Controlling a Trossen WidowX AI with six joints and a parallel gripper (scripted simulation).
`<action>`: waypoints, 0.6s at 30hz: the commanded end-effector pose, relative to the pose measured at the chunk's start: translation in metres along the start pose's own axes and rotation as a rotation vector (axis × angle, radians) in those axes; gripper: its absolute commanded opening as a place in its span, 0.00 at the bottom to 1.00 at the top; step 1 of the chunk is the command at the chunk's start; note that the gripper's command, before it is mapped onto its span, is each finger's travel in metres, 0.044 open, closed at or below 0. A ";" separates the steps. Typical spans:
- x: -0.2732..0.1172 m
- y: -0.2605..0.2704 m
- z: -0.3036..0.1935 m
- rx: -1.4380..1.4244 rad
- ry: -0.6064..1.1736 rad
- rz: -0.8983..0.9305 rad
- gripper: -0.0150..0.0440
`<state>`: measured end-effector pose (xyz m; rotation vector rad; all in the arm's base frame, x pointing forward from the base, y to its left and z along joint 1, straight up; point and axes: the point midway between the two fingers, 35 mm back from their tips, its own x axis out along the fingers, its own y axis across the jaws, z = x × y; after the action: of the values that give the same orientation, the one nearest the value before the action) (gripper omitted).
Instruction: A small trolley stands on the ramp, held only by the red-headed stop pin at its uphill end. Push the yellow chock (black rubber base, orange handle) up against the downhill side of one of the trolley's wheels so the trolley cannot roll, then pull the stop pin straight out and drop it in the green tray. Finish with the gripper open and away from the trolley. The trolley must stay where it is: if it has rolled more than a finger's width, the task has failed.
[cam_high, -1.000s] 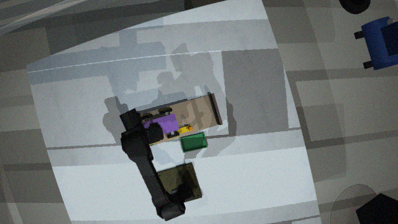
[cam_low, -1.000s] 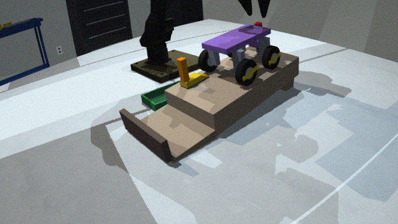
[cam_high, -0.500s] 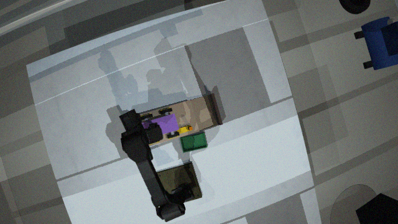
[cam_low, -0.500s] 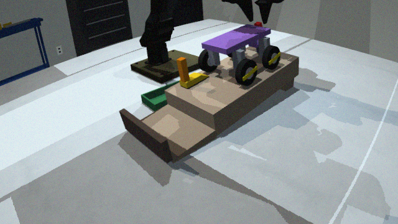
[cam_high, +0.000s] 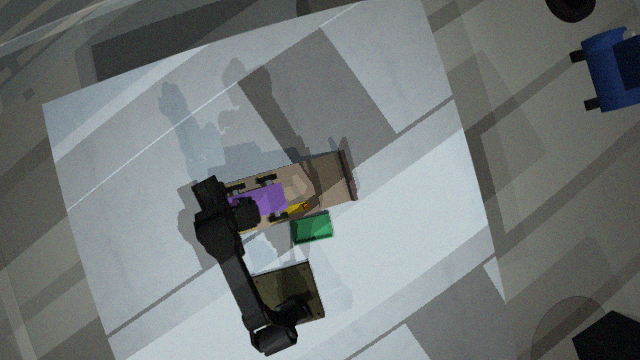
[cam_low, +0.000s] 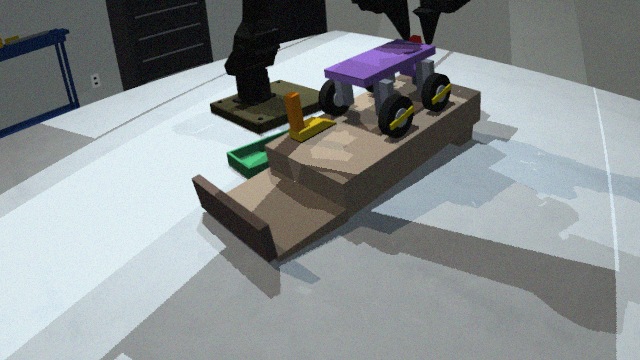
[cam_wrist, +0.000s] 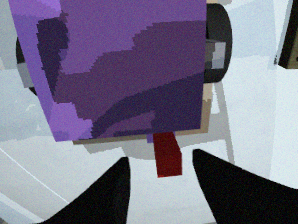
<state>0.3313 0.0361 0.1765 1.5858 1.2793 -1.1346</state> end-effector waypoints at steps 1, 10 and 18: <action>0.009 -0.001 0.001 0.009 0.000 -0.010 0.58; 0.021 -0.002 0.001 0.009 0.001 -0.010 0.58; 0.031 -0.004 0.001 0.009 0.001 -0.010 0.58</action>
<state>0.3327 0.0430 0.1532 1.5865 1.2817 -1.1347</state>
